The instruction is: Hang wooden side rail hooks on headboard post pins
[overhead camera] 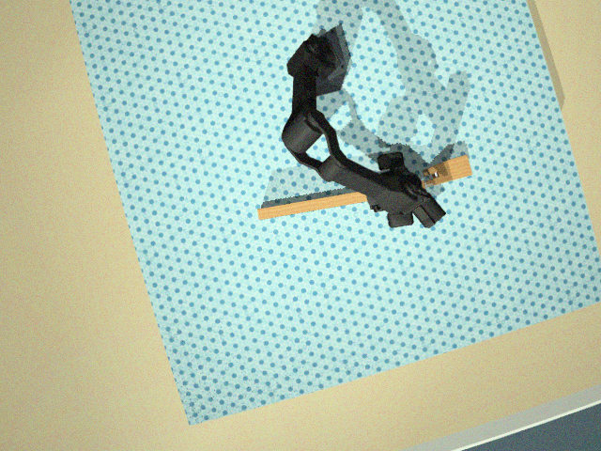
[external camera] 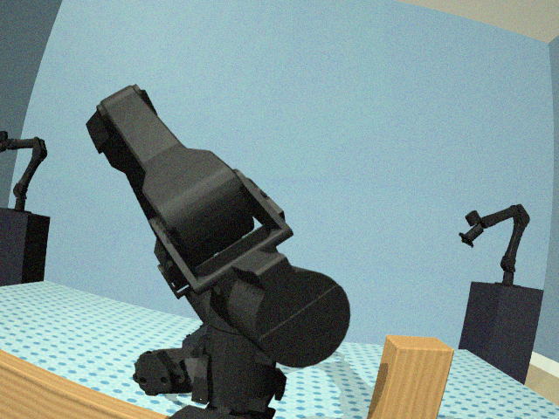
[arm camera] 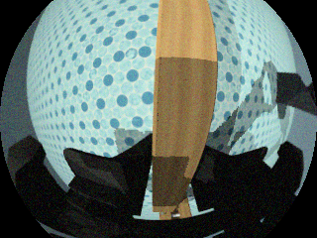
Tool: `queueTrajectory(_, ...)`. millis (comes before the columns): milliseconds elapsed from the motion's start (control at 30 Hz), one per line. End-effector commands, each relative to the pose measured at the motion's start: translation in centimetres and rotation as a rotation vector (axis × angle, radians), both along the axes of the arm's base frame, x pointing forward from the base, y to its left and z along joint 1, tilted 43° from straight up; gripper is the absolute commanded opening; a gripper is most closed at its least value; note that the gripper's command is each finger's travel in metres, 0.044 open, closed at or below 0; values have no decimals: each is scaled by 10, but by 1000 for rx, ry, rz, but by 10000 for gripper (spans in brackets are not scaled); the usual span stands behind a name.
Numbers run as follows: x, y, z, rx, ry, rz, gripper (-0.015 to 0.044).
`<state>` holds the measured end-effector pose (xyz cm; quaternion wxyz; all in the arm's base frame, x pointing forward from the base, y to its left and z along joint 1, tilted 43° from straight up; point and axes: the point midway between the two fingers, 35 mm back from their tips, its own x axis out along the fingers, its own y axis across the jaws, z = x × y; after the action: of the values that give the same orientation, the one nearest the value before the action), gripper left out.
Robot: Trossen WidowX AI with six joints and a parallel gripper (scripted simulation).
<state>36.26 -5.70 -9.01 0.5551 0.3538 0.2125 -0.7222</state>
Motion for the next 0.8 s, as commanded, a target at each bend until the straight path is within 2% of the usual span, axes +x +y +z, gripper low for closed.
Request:
queueTrajectory(0, -1, -1, 0, -6, 3, 3, 0)
queueTrajectory(767, -2, 0, 1, 11, 83, 94, 0)
